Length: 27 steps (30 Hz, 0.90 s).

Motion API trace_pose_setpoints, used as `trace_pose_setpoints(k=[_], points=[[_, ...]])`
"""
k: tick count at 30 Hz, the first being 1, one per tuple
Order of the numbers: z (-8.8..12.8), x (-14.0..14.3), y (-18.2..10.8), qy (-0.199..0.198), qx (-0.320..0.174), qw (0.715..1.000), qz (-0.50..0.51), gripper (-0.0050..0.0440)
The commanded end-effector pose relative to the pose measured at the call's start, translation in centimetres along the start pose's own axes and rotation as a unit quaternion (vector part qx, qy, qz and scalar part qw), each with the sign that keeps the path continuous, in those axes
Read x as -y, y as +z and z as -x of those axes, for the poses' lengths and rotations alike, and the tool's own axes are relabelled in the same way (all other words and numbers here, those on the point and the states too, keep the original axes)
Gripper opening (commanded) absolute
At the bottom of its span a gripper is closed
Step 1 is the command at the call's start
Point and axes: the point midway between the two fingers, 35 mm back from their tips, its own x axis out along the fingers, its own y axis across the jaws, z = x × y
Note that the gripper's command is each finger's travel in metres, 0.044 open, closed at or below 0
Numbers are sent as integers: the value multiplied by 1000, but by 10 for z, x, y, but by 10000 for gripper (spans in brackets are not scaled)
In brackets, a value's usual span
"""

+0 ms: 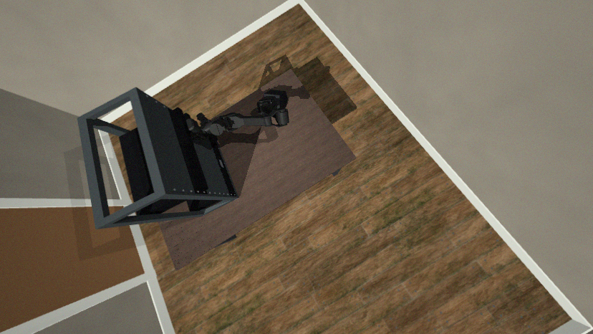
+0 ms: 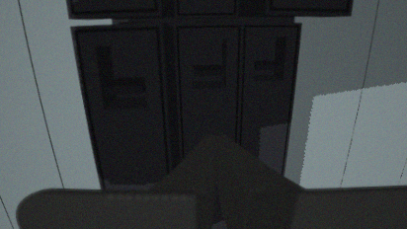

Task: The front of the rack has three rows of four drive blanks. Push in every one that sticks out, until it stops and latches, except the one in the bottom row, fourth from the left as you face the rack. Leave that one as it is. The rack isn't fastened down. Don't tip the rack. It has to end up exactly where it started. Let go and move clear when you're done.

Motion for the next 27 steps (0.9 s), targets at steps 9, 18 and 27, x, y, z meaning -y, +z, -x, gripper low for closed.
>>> trace_pose_setpoints(k=[9,18,27], points=[[-1,-14,-13,18,-14,1000,10,0],[-2,-15,-14,18,-14,1000,10,0],[-4,-16,-15,18,-14,1000,10,0]])
